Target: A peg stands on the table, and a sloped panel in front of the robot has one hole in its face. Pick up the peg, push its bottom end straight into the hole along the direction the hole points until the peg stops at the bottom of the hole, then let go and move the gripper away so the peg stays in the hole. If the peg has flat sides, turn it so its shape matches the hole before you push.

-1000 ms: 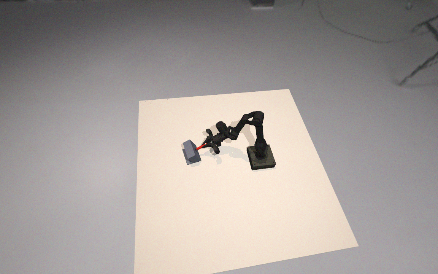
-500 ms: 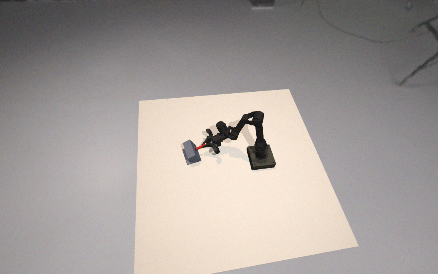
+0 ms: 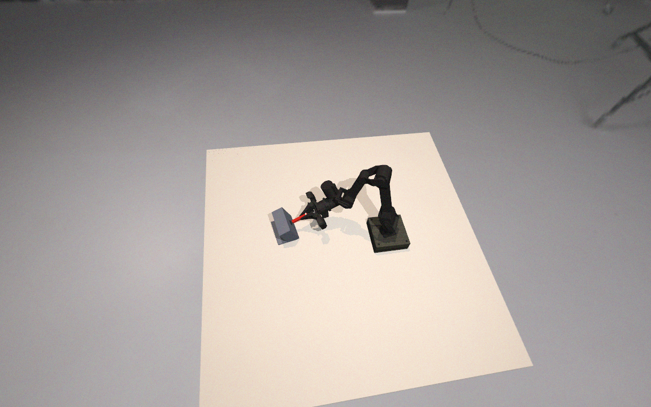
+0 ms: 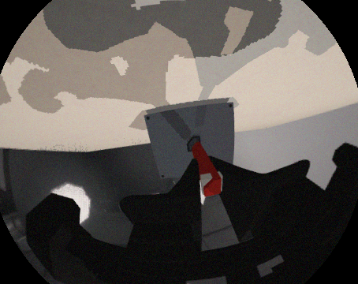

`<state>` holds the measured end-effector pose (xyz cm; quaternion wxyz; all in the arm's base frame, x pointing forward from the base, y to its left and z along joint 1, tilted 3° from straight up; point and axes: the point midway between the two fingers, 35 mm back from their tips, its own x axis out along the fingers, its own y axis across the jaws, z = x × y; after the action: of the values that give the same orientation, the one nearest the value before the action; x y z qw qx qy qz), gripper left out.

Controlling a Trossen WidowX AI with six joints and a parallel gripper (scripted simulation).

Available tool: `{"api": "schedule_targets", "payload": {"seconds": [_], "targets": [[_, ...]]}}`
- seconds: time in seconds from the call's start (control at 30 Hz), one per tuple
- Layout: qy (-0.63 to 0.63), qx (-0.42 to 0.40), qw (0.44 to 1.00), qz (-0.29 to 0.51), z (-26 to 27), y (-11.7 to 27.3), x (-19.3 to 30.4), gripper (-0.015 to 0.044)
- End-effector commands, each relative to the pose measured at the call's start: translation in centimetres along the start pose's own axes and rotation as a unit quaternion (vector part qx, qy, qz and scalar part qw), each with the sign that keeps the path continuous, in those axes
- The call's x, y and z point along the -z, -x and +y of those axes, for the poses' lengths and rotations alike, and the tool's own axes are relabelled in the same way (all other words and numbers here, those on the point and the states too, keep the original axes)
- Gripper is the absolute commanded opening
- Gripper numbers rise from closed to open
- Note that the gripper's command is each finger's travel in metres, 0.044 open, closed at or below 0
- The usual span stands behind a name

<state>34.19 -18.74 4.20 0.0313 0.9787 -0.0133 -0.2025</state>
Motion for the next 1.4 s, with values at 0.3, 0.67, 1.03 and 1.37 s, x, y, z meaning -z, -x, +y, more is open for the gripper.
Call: {"api": "schedule_targets", "payload": {"seconds": [0.3,0.67,1.03,1.37], "targets": [[-0.002,0.001,1.000,-0.002,0.1,-0.5,-0.3,0.0000],[-0.002,0.001,1.000,-0.002,0.2,-0.9,-0.3,0.0000],[-0.002,0.001,1.000,-0.002,0.3,-1.4,-0.2,0.0000],[-0.002,0.001,1.000,-0.002,0.3,-1.8,-0.2,0.0000]]}}
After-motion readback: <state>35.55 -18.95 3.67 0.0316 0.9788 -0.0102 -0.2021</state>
